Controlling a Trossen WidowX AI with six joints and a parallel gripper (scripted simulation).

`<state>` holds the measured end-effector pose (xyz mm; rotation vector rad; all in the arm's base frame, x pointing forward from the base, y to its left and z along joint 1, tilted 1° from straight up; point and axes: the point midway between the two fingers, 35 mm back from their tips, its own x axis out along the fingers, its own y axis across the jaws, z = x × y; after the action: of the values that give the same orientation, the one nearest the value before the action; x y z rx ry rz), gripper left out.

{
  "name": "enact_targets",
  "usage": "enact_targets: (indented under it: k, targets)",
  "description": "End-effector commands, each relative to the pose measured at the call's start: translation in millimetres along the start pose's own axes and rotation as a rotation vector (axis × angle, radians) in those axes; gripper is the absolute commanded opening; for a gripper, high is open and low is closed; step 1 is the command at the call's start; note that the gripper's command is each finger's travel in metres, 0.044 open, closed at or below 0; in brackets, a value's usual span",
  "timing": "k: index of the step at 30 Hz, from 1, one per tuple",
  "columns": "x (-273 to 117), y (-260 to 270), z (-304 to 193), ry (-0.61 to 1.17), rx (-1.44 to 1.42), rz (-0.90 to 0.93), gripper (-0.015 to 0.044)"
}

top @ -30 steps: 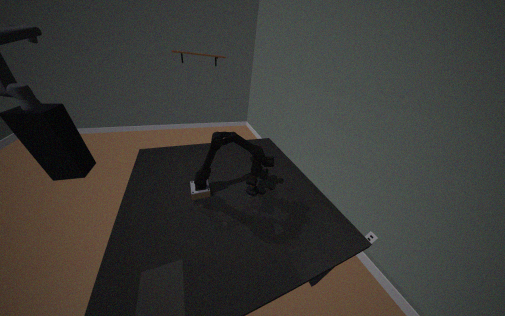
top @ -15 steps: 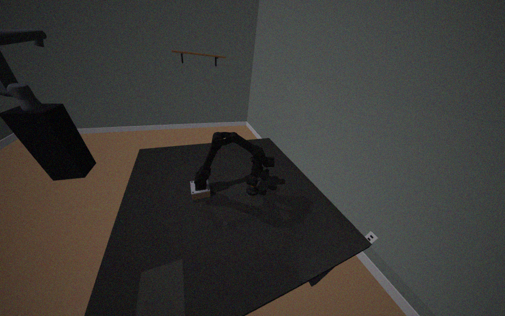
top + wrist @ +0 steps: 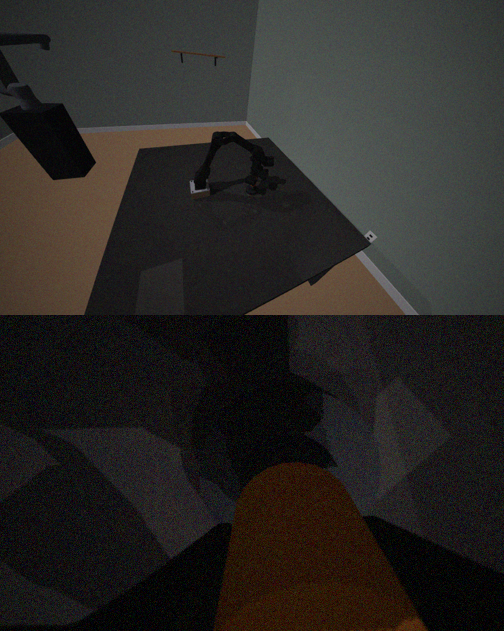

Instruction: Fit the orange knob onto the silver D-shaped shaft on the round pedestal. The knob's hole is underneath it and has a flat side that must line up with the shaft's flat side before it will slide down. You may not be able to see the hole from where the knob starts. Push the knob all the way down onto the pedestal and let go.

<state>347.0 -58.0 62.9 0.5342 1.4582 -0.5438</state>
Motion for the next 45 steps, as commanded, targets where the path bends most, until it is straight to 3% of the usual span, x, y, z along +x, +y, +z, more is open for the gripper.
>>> enact_targets:
  k: [1, 21, 28, 45]
  targets:
    - [-4.3, -0.4, -1.0, -0.006, 0.110, 0.006, 0.0000]
    - [-3.0, -0.5, -1.6, -0.006, 0.160, 0.006, 0.0000]
    - [-4.3, 0.7, 0.5, -0.005, 0.360, 0.007, 0.0000]
    - [1.5, 3.0, 4.2, -0.006, 0.360, 0.007, 0.0000]
